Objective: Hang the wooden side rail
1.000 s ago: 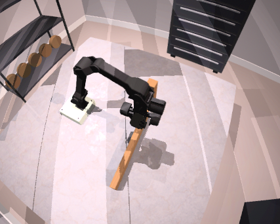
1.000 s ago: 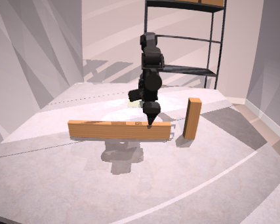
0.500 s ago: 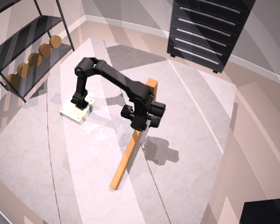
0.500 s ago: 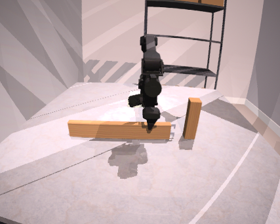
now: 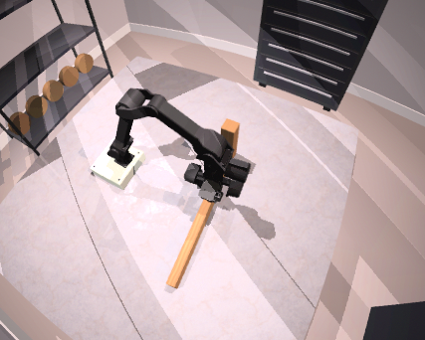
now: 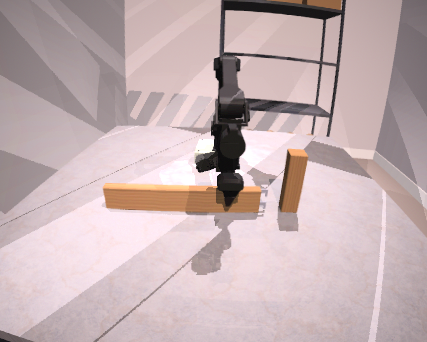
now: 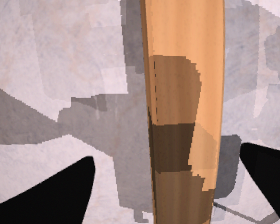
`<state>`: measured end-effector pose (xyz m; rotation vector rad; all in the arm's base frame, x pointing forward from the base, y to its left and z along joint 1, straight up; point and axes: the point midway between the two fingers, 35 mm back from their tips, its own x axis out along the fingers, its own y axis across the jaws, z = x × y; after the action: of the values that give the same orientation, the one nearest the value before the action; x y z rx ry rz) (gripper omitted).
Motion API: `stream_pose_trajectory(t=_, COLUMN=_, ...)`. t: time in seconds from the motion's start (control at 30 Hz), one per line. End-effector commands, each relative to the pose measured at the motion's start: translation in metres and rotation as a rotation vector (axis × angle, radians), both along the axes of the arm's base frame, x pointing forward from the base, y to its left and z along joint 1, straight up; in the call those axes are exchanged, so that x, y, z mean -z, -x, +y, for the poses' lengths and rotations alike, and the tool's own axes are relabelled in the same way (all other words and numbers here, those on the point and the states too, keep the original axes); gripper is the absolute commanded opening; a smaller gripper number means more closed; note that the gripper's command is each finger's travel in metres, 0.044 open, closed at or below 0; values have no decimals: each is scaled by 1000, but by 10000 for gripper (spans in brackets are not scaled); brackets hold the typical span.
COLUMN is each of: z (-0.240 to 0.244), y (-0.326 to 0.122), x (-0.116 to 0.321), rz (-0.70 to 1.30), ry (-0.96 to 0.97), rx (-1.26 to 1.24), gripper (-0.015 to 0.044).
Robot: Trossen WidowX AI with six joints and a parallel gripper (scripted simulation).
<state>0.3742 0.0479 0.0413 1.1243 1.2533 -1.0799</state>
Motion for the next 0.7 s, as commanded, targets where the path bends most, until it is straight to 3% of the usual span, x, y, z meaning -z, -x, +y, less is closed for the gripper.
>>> stream_pose_trajectory(t=0.0, z=-1, y=2, x=9, rz=8, ry=6, rx=6, gripper=440)
stream_pose_trajectory(t=0.43, z=-1, y=3, x=25, rz=8, ry=6, rx=6, gripper=440)
stream_pose_trajectory(t=0.67, z=-1, y=3, x=25, rz=8, ry=6, rx=6, gripper=256)
